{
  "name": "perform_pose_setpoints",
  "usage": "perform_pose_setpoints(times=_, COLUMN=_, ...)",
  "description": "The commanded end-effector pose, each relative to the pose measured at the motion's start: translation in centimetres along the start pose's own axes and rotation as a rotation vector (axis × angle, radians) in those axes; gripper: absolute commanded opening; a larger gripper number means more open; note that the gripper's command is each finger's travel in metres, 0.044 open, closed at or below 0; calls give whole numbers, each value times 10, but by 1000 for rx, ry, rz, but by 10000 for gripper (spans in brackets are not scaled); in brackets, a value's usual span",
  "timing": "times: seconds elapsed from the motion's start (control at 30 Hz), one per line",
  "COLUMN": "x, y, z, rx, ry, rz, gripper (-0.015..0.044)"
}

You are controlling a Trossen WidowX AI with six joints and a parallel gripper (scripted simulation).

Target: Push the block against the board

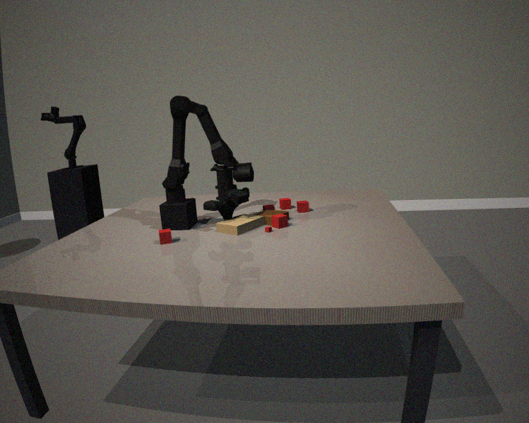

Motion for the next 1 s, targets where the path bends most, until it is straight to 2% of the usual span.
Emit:
perform_pose_setpoints(times=0.0, x=1, y=-5, z=1, rx=1, ry=-4, rz=4, gripper=0)
perform_pose_setpoints(times=0.97, x=-2, y=-34, z=1, rx=-2, ry=-4, rz=4, gripper=0)
Point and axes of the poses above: the point midway between the two fingers, 35 mm back from their tips, its own z axis back along the fingers, its own x axis across the jaws, y = z × x, the point moved 4 cm from there along z, back along the fingers, and after that the axes turned 5 degrees about z, right-handed, at the moved point
